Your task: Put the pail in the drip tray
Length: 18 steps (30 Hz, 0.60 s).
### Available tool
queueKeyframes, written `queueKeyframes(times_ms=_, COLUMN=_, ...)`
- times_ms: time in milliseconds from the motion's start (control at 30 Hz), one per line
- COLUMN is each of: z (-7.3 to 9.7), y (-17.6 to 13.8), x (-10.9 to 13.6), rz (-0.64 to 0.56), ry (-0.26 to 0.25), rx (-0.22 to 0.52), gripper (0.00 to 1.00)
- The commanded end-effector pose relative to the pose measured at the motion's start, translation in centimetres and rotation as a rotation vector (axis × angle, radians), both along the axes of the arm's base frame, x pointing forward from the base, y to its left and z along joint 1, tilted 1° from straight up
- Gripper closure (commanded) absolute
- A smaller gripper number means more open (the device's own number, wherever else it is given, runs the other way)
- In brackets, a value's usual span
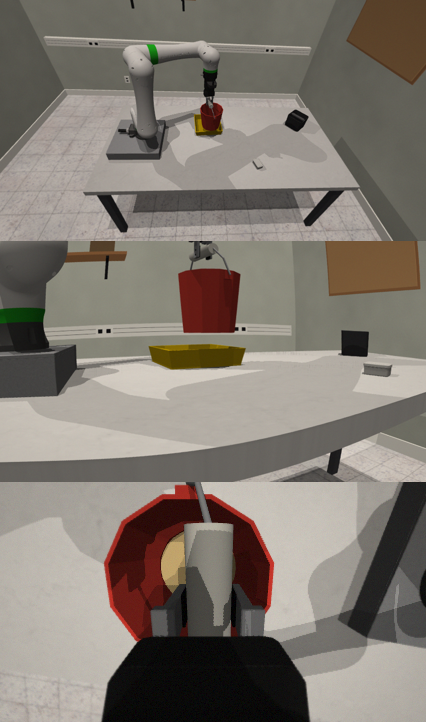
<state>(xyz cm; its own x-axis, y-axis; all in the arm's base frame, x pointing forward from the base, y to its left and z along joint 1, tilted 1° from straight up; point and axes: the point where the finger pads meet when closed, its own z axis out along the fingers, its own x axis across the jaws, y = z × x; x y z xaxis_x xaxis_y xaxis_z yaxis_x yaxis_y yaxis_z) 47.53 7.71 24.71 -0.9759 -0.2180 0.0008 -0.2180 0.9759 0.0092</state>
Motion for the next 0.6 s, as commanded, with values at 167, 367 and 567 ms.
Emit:
queueKeyframes(times_ms=167, z=0.1, y=1.6, x=-0.4, rz=-0.001, ry=-0.003, rx=0.0, gripper=1.0)
queueKeyframes(times_ms=367, z=0.1, y=2.9, x=-0.8, rz=-0.001, ry=-0.003, rx=0.0, gripper=1.0)
queueKeyframes(times_ms=567, z=0.1, y=3.7, x=-1.0, rz=-0.001, ry=-0.003, rx=0.0, gripper=1.0)
